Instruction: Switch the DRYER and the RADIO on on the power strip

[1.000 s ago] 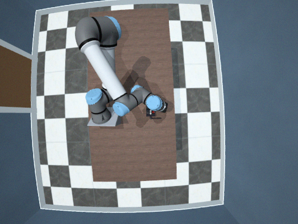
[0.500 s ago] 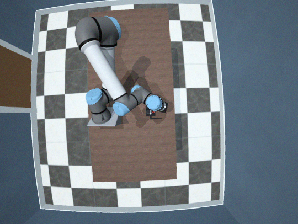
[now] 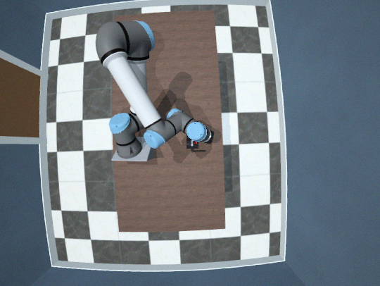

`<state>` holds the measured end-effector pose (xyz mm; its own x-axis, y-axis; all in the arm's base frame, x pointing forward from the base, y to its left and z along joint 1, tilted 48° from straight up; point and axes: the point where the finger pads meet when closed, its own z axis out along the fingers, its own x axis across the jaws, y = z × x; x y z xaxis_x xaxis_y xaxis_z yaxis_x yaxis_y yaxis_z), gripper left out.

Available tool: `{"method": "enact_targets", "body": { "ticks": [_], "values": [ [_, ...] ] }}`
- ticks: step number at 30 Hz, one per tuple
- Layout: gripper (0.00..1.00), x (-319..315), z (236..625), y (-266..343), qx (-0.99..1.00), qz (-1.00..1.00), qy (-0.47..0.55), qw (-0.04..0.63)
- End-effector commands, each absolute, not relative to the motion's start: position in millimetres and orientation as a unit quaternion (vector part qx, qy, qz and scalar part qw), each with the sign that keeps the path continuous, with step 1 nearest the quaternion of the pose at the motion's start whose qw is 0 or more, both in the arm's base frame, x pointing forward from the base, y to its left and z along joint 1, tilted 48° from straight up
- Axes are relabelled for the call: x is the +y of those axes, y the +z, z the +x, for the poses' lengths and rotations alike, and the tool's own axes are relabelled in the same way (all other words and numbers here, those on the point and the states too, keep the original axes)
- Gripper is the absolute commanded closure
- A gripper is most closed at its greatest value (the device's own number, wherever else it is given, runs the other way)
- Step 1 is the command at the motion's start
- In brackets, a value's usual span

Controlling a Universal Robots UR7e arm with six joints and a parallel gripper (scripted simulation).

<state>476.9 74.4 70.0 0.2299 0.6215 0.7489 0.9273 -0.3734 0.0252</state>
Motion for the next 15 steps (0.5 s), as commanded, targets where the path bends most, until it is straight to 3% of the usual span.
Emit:
{"method": "enact_targets", "body": {
  "ticks": [1, 15],
  "values": [
    [1.00, 74.0, 477.2, 70.2, -0.514, -0.753, -0.347, 0.220],
    [1.00, 125.2, 476.2, 21.2, -0.515, -0.753, -0.347, 0.220]
  ]
}}
